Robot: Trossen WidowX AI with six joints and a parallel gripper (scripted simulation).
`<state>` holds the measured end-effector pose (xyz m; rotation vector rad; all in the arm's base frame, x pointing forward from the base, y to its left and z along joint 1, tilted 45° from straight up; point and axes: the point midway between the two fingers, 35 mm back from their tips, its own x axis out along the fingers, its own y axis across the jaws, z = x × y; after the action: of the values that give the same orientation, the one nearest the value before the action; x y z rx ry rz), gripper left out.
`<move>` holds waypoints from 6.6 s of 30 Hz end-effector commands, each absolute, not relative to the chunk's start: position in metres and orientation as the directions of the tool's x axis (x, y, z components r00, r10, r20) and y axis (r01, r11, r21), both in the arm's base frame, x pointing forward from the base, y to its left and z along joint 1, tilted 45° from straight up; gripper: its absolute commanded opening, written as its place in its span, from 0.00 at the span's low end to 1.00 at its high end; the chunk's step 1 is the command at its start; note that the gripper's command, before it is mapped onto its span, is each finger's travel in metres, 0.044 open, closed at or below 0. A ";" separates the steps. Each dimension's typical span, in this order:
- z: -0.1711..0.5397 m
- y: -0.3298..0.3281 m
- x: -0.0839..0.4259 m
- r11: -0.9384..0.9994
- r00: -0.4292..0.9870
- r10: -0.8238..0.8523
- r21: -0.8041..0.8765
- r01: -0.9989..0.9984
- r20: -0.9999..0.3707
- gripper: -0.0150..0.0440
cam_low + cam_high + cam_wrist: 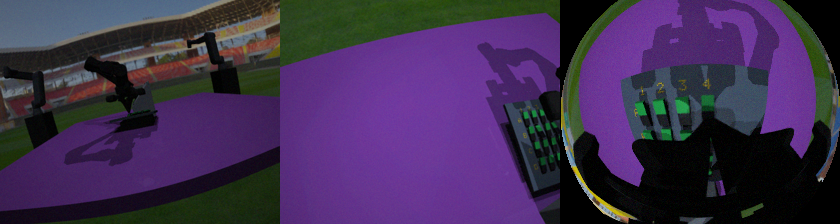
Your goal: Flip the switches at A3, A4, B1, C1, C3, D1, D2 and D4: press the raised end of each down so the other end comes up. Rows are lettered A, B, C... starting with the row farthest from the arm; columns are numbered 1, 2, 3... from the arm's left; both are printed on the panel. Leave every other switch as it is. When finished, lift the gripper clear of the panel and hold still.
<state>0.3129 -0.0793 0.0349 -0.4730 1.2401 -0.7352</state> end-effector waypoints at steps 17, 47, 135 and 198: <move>0.033 -0.080 0.313 0.686 0.147 -0.725 -0.688 0.236 -0.673 0.25; 0.030 -0.083 0.313 0.686 0.147 -0.725 -0.688 0.236 -0.673 0.25; -0.028 -0.024 0.313 0.689 0.097 -0.719 -0.686 0.237 -0.689 0.25; -0.028 -0.010 0.272 0.689 0.095 -0.718 -0.685 0.235 -0.689 0.25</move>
<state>0.2719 -0.0050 -0.0240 -0.4513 1.2923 -0.7457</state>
